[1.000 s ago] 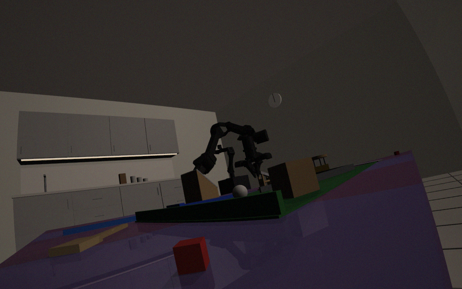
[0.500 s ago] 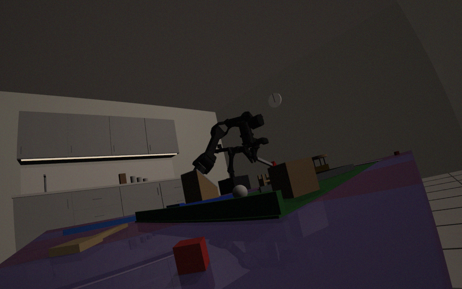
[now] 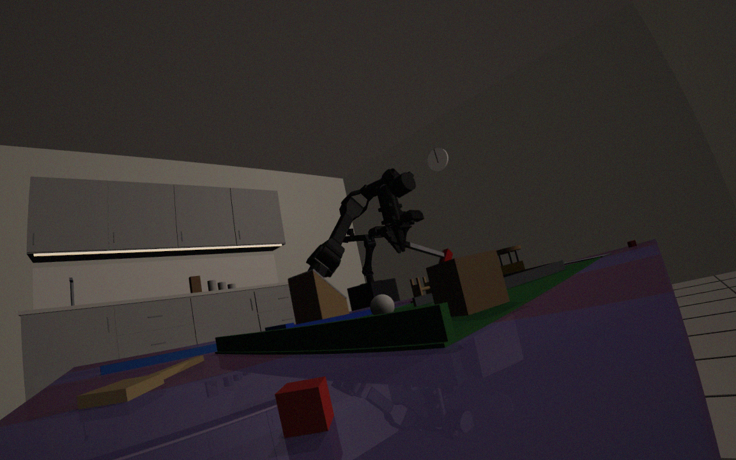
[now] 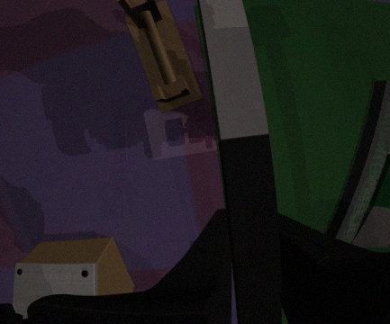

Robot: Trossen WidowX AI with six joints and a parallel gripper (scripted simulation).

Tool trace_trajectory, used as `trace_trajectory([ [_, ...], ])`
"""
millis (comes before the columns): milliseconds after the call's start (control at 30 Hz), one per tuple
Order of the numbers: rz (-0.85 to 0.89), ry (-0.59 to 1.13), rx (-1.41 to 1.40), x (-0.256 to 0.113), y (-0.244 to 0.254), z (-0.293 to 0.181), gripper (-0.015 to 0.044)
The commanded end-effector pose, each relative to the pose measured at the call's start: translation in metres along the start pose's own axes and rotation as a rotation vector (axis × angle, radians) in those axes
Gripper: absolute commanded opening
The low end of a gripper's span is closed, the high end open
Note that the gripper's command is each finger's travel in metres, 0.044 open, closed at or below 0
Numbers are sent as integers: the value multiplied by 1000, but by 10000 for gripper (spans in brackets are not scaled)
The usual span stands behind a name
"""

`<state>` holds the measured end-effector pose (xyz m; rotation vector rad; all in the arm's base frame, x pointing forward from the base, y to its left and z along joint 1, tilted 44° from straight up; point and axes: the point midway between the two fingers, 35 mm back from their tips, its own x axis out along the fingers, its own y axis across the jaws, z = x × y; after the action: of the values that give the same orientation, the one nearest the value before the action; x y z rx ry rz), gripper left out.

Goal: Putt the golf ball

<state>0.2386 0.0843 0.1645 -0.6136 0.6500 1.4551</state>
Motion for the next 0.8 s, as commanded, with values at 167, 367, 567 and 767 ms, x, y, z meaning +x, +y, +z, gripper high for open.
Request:
trace_trajectory([
  [167, -19, 35, 314, -3, -29, -49, 0],
  [367, -27, 52, 520, -5, -42, -84, 0],
  [567, -34, 64, 727, -6, -50, -120, 0],
  [767, -40, 68, 930, -7, -54, -158, 0],
])
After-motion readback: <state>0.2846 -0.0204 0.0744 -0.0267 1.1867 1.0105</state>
